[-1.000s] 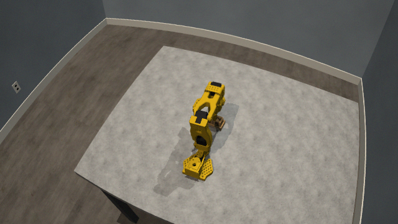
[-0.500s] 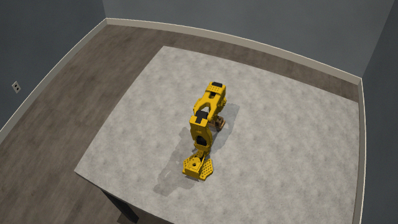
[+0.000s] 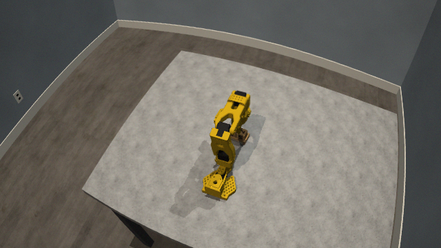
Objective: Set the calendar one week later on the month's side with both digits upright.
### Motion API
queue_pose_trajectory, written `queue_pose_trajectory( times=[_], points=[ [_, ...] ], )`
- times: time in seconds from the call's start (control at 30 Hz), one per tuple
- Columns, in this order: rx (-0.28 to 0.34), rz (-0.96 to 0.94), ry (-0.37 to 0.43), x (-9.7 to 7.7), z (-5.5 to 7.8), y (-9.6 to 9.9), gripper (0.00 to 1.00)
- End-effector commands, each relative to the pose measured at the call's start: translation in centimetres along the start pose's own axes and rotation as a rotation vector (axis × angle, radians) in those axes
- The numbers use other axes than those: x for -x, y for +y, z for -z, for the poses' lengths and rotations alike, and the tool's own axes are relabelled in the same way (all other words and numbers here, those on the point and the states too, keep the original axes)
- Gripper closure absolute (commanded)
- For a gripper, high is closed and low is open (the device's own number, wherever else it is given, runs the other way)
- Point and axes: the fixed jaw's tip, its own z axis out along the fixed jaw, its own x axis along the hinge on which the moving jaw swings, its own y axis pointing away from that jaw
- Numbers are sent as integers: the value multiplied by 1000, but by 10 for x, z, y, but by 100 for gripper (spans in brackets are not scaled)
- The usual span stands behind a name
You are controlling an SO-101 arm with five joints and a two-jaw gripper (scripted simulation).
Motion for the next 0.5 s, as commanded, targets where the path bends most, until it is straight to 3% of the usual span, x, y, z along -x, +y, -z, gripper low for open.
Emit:
queue_pose_trajectory(
  times=[0.0, 0.47],
  points=[
    [-36, -21, -4, -1, 2, -6, 65],
    [-36, -21, -4, -1, -15, -7, 65]
  ],
)
